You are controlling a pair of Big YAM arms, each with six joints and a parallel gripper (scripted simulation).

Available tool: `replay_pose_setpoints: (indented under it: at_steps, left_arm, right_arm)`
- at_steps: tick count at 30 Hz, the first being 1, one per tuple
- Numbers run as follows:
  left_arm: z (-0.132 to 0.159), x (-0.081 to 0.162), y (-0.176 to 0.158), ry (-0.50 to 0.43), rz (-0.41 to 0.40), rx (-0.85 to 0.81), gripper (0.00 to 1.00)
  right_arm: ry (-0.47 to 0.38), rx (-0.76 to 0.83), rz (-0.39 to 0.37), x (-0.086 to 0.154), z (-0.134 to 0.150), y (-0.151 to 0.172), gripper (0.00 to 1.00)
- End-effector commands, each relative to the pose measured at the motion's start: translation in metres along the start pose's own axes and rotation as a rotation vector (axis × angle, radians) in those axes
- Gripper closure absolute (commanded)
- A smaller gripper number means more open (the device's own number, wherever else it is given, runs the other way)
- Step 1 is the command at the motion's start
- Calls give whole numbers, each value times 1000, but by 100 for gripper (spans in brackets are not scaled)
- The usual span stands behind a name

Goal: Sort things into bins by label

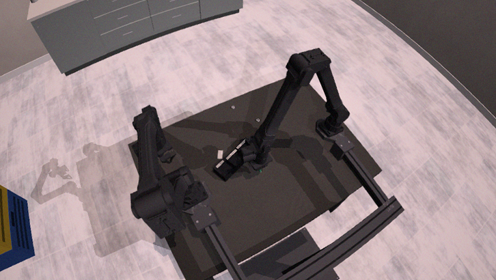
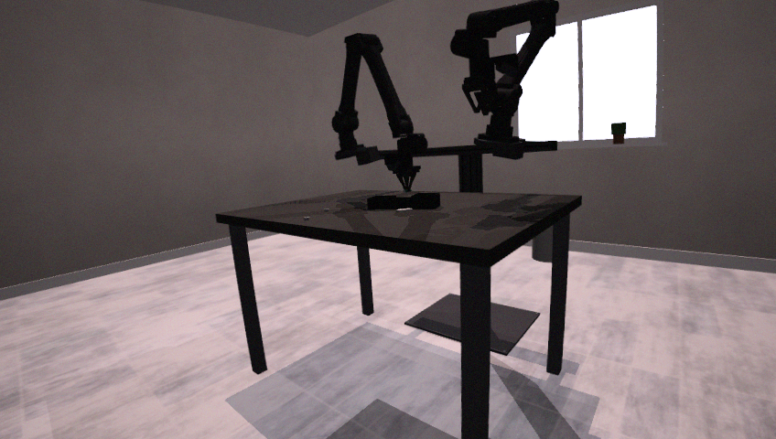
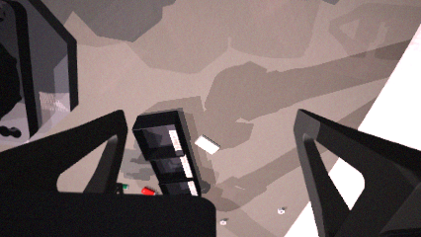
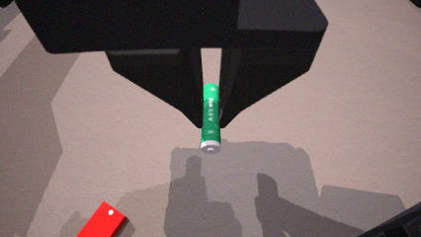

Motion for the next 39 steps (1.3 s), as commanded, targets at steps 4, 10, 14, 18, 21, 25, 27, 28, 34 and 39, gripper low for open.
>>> replay_pose_setpoints:
  at_steps: [4,10,14,18,21,25,27,28,34,39]
  left_arm:
    - [-1,1,-1,4,17,-2,0]
    - [-1,1,-1,4,17,-2,0]
    - [-1,1,-1,4,17,-2,0]
    - [-1,1,-1,4,17,-2,0]
    - [-1,1,-1,4,17,-2,0]
    - [-1,1,-1,4,17,-2,0]
    - [-1,1,-1,4,17,-2,0]
    - [-1,1,-1,4,17,-2,0]
    - [-1,1,-1,4,17,-2,0]
    - [-1,1,-1,4,17,-2,0]
  right_arm:
    - [0,-1,2,24,4,-2,96]
    - [2,-4,28,13,2,-7,96]
    - [1,-4,21,13,3,-6,96]
    - [1,-3,20,13,3,-7,96]
    - [1,-1,22,13,4,-7,96]
    - [1,0,22,12,5,-8,96]
    - [1,1,21,12,5,-8,96]
    - [1,1,21,12,5,-8,96]
    - [1,0,21,12,5,-8,96]
    - [1,1,20,12,5,-8,96]
Point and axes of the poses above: on each arm, the point where the finger pads meet when closed, its own x axis back along the fingers, its own y axis across the jaws, z = x × y, the point moved 9 cm from there along x, back along the fingers, and after that the axes turned 11 degrees about -x, right-handed, at the moved point
